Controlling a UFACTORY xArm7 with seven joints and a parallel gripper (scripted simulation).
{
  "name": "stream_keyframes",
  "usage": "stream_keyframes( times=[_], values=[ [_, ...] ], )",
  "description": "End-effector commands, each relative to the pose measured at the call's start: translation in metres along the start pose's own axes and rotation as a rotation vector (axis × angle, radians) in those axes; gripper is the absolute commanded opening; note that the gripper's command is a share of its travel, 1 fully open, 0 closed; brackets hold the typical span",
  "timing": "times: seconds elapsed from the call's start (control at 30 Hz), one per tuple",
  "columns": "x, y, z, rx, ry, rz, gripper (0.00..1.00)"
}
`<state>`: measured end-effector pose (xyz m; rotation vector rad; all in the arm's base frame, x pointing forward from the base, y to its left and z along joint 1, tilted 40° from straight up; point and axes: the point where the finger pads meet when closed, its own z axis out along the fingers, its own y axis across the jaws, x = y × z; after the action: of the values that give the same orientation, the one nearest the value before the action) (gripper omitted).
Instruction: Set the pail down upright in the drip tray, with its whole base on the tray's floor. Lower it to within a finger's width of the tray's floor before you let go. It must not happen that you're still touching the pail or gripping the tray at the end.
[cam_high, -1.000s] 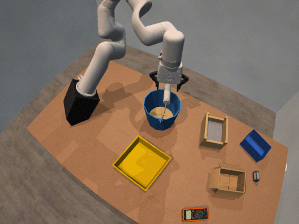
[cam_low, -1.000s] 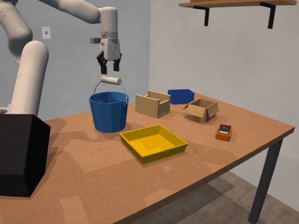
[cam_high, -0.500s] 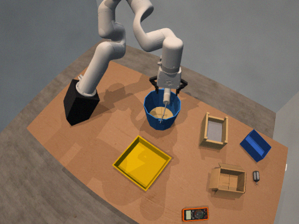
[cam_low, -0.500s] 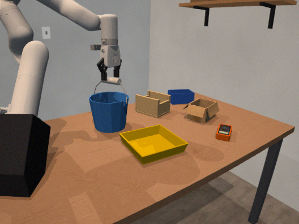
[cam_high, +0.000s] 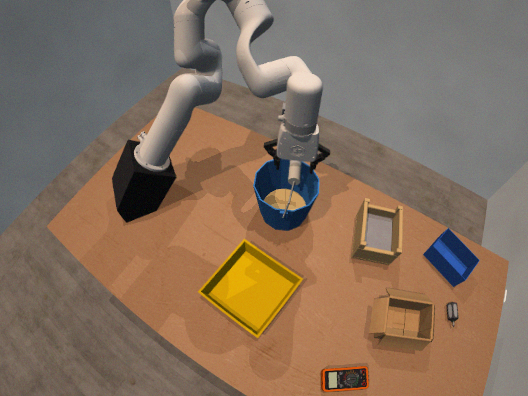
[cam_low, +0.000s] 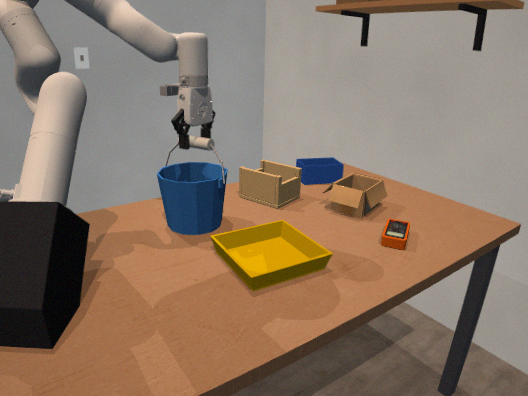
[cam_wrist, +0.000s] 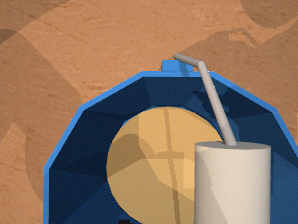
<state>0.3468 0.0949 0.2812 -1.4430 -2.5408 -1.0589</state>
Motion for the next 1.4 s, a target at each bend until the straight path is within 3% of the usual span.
stream_keyframes(
  times=[0.0, 0.53, 0.57, 1.37],
  values=[
    [-0.0005, 0.0013, 0.0002, -0.004, -0.002, 0.0, 1.0],
    [-0.0005, 0.0013, 0.0006, -0.004, -0.002, 0.0, 1.0],
    [-0.0005, 0.0013, 0.0006, -0.004, -0.002, 0.0, 0.0],
    [-0.0005, 0.0013, 0.0006, -0.004, -0.002, 0.0, 0.0]
  ],
)
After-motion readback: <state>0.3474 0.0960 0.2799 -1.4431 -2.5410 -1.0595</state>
